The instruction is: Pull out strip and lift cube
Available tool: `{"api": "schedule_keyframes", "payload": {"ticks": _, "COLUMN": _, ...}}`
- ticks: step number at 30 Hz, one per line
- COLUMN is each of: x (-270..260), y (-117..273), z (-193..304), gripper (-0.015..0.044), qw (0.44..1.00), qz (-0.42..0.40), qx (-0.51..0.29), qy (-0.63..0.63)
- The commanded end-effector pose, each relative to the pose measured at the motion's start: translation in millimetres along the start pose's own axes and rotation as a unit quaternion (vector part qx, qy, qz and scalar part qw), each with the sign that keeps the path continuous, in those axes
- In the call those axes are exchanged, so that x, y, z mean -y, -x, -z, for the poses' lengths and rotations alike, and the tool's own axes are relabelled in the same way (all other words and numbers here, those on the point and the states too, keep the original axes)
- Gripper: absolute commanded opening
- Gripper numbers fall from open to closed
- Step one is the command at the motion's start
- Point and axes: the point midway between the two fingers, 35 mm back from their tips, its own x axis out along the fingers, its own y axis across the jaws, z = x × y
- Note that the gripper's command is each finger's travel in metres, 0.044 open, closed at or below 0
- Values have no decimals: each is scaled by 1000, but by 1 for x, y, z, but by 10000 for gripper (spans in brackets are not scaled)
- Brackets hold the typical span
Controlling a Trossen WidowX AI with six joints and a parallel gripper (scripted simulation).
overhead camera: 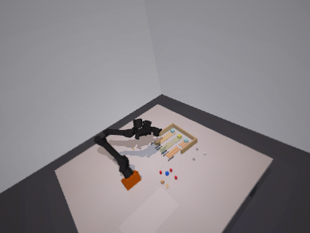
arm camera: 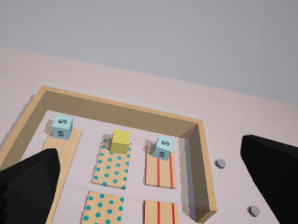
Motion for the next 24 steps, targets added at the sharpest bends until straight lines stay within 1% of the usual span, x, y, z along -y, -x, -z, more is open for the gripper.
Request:
{"api": "schedule_keyframes", "payload": {"ticks": 1, "x": -5, "y": 2, "z": 51, "gripper": 400, "qw": 995, "qz": -42, "qx": -59, "qy": -66}}
{"api": "schedule_keyframes", "payload": {"ticks": 3, "x": -9, "y": 4, "z": 69, "gripper": 400, "qw": 991, "qz": -58, "qx": -80, "qy": -94}}
{"api": "schedule_keyframes", "payload": {"ticks": 9, "x": -9, "y": 4, "z": 71, "gripper": 400, "qw": 990, "qz": -60, "qx": -82, "qy": -98}}
{"api": "schedule_keyframes", "payload": {"ticks": 12, "x": -13, "y": -6, "z": 69, "gripper": 321, "qw": 986, "qz": -64, "qx": -109, "qy": -108}}
{"api": "schedule_keyframes", "payload": {"ticks": 18, "x": -35, "y": -49, "z": 66, "gripper": 164, "qw": 961, "qz": -73, "qx": -228, "qy": -139}}
{"api": "schedule_keyframes", "payload": {"ticks": 24, "x": -70, "y": -84, "z": 72, "gripper": 6, "qw": 923, "qz": -75, "qx": -346, "qy": -148}}
